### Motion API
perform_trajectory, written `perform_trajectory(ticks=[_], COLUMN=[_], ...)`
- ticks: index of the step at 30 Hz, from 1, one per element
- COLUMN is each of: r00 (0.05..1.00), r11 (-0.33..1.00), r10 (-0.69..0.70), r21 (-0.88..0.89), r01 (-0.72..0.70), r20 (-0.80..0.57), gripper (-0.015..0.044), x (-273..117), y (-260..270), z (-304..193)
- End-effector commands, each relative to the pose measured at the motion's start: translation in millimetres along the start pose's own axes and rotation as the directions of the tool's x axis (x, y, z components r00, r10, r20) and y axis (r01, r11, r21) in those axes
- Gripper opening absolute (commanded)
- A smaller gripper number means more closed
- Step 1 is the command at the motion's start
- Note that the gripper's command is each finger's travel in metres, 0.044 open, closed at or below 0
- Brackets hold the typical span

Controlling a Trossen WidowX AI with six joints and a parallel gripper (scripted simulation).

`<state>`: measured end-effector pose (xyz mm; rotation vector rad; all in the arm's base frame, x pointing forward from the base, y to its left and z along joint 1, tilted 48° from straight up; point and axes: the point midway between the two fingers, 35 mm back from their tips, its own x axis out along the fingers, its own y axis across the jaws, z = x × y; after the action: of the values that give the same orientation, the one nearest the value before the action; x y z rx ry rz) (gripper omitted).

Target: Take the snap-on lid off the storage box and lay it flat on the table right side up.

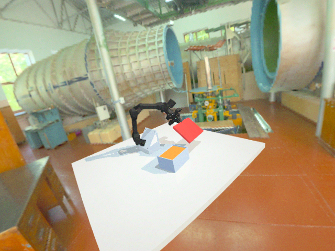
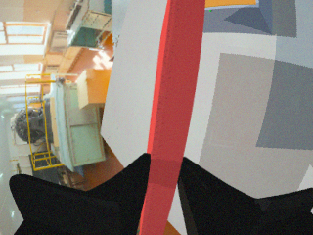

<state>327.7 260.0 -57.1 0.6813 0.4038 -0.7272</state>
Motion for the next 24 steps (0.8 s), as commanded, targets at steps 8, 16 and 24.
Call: perform_trajectory(ticks=[8, 16, 24], r00=[1.000, 1.000, 1.000], r11=[1.000, 1.000, 1.000], r10=[0.013, 0.012, 0.013], r21=[0.011, 0.011, 0.011], r01=[-0.013, -0.013, -0.013], r20=[0.001, 0.002, 0.002], gripper=[0.0000, 0.0000, 0.0000], x=[-5, -2, 5], y=[3, -2, -10], z=[-22, -20, -18])
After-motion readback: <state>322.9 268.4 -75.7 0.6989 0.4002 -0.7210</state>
